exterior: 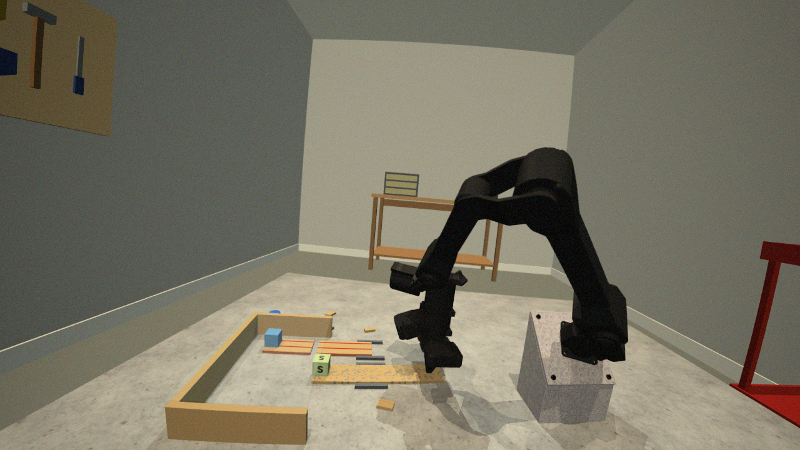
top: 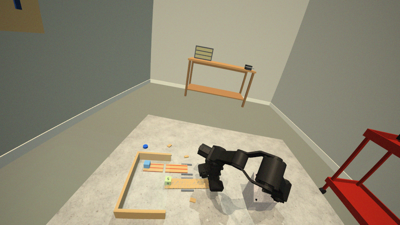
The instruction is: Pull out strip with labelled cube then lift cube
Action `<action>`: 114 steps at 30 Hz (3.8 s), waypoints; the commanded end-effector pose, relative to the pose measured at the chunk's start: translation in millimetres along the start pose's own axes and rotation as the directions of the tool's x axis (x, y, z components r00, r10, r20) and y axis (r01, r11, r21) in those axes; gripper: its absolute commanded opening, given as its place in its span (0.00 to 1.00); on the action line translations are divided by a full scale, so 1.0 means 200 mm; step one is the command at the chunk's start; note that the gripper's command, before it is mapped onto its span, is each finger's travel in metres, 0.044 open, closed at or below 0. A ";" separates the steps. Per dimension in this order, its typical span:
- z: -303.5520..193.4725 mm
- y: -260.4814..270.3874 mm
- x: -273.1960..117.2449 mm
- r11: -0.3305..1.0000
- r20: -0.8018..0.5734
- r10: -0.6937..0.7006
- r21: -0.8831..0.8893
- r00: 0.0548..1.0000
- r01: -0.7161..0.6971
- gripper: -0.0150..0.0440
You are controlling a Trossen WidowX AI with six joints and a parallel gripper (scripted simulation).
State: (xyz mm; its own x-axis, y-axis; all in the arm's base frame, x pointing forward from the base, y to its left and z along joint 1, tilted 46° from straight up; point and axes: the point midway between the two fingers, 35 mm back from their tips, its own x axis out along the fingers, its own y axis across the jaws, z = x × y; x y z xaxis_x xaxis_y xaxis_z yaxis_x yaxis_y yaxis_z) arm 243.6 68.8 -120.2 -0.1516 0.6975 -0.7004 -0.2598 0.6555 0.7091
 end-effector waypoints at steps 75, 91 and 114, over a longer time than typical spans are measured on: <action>-0.09 -0.01 -0.21 1.000 -0.025 0.001 0.012 1.000 -0.001 0.52; 0.21 0.00 -0.24 1.000 -0.023 0.001 0.009 1.000 -0.001 1.00; 0.66 0.02 -0.28 1.000 -0.019 0.002 0.006 1.000 -0.002 1.00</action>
State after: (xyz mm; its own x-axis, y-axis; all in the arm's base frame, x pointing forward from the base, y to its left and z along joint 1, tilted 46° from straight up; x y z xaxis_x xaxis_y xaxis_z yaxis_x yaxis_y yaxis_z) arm 365.9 65.7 -69.3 -0.1701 0.6911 -0.7025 -0.2585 0.6566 0.7086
